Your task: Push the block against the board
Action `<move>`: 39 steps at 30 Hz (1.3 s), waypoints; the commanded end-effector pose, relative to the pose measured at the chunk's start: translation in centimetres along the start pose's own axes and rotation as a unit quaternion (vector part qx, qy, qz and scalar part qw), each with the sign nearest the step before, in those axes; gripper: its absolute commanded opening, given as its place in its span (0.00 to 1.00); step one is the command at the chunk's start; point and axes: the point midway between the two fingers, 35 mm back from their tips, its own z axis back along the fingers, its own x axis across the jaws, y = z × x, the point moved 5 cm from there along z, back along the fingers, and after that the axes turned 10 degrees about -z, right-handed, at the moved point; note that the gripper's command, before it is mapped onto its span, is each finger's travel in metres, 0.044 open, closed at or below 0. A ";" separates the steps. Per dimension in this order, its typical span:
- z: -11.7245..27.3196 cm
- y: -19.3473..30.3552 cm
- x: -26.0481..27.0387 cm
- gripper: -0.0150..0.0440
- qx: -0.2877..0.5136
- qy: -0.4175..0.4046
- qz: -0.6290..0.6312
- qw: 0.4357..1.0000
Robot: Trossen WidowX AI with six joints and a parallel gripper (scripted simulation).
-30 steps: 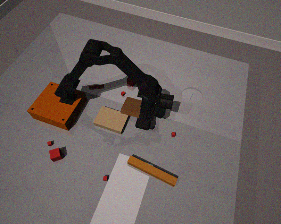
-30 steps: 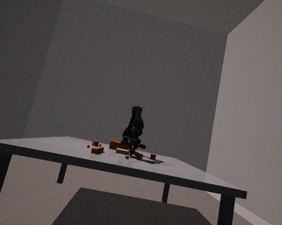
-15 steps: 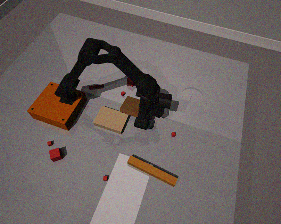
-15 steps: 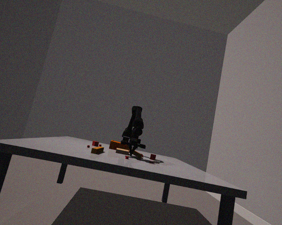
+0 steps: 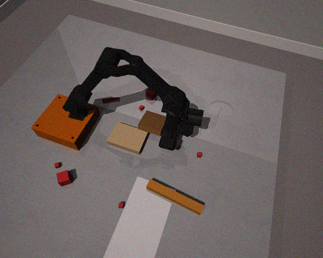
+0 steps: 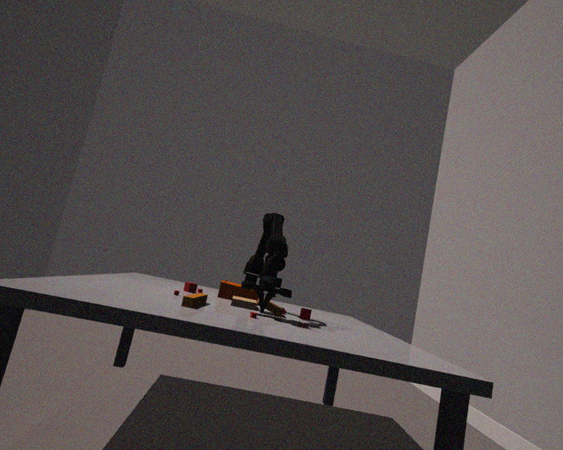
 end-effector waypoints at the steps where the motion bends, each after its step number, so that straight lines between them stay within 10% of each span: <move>1: -0.2 -0.7 0.1 0.25 0.002 0.000 0.003 1.000; 20: 5.3 -2.3 0.4 0.25 0.001 0.000 0.003 1.000; 39: 0.0 1.8 3.2 0.25 0.003 -0.002 -0.032 0.999</move>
